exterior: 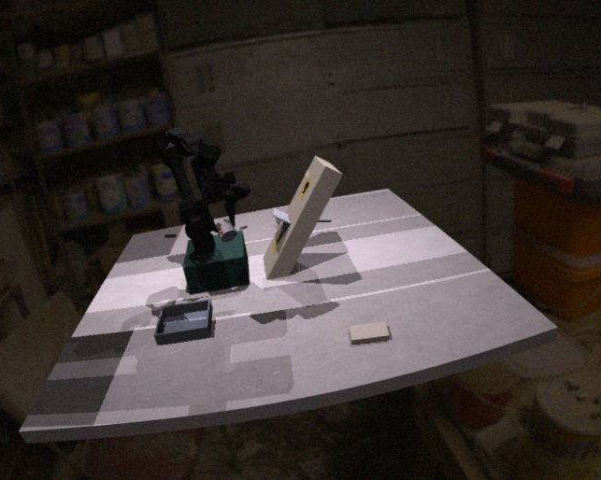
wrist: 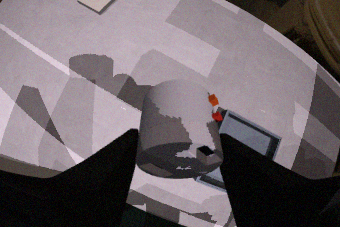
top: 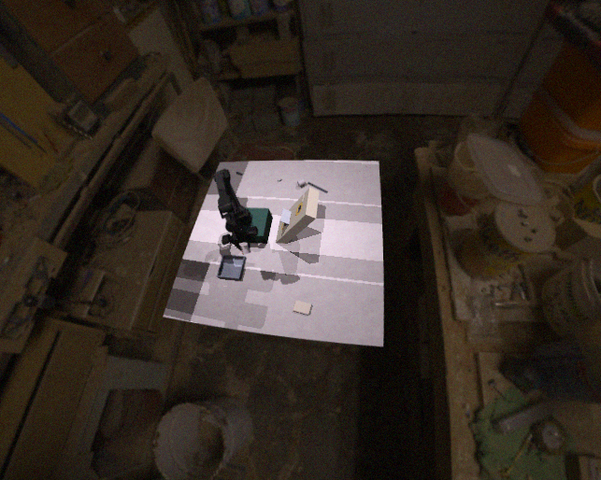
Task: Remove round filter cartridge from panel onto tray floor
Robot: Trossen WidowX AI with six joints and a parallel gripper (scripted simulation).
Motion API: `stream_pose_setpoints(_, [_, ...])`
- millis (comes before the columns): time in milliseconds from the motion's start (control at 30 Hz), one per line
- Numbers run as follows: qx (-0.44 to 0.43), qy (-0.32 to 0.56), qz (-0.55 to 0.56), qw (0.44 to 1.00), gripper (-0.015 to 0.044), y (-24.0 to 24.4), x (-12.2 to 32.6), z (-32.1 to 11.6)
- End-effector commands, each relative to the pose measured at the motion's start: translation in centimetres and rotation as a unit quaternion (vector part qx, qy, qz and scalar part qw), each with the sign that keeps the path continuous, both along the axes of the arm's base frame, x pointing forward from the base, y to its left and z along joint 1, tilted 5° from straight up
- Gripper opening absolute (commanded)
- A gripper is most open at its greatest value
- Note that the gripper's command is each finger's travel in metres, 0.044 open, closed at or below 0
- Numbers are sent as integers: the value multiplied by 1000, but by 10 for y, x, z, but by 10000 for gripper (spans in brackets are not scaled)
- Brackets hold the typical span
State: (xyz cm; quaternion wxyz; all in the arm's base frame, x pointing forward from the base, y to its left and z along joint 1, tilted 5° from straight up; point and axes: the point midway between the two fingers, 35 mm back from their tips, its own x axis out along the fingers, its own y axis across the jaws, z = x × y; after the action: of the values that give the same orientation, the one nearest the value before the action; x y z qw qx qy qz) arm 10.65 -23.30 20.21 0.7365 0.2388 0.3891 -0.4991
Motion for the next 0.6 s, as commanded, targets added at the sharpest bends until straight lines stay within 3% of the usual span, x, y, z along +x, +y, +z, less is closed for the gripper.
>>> stream_pose_setpoints(0, [3, -3, -29, 1000, 0, -10, -12, -14])
stream_pose_setpoints(567, [4, -14, -158, 987, 0, -39, -80, -71])
